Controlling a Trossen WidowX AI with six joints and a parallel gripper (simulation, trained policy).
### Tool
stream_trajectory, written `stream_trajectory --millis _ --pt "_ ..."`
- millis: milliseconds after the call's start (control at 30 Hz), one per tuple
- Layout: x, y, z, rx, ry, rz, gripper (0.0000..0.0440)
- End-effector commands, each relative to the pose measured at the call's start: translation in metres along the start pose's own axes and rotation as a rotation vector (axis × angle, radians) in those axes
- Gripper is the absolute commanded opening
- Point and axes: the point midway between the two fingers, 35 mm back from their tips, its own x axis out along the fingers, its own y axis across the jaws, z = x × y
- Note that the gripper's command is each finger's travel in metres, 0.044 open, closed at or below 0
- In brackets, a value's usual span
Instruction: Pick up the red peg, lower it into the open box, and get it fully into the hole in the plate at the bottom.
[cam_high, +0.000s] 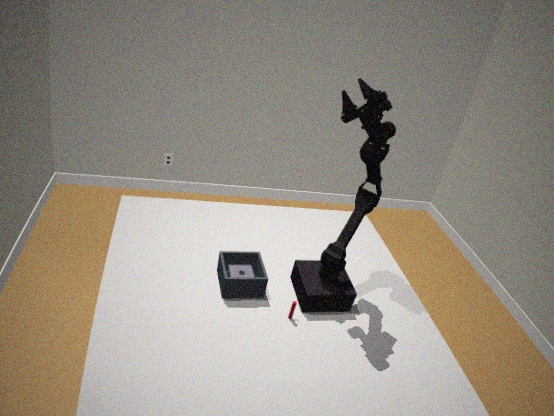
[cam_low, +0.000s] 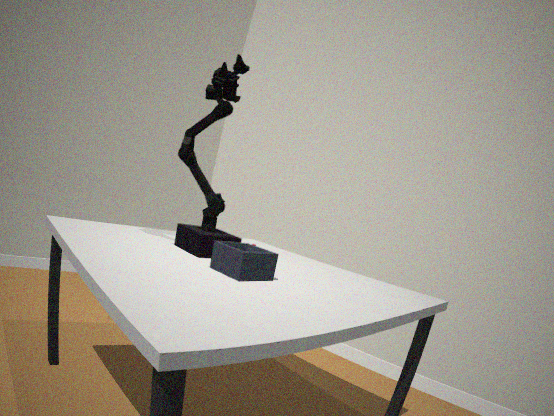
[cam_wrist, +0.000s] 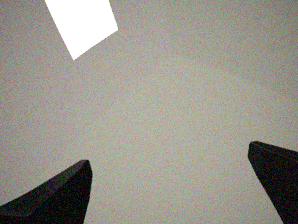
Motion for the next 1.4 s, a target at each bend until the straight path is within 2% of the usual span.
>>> stream_trajectory --millis 0,367,767,1067,1367 --pt "-0.007 0.021 -0.06 -0.031 0.131 0.072 0.044" --pt "-0.057 0.044 -0.209 -0.144 0.479 0.196 0.044" --pt "-0.149 0.026 -0.344 -0.271 0.877 0.26 0.044" --pt "-0.228 -0.015 -0.415 -0.36 1.183 0.239 0.044" --pt "-0.302 -0.074 -0.454 -0.452 1.475 0.125 0.044"
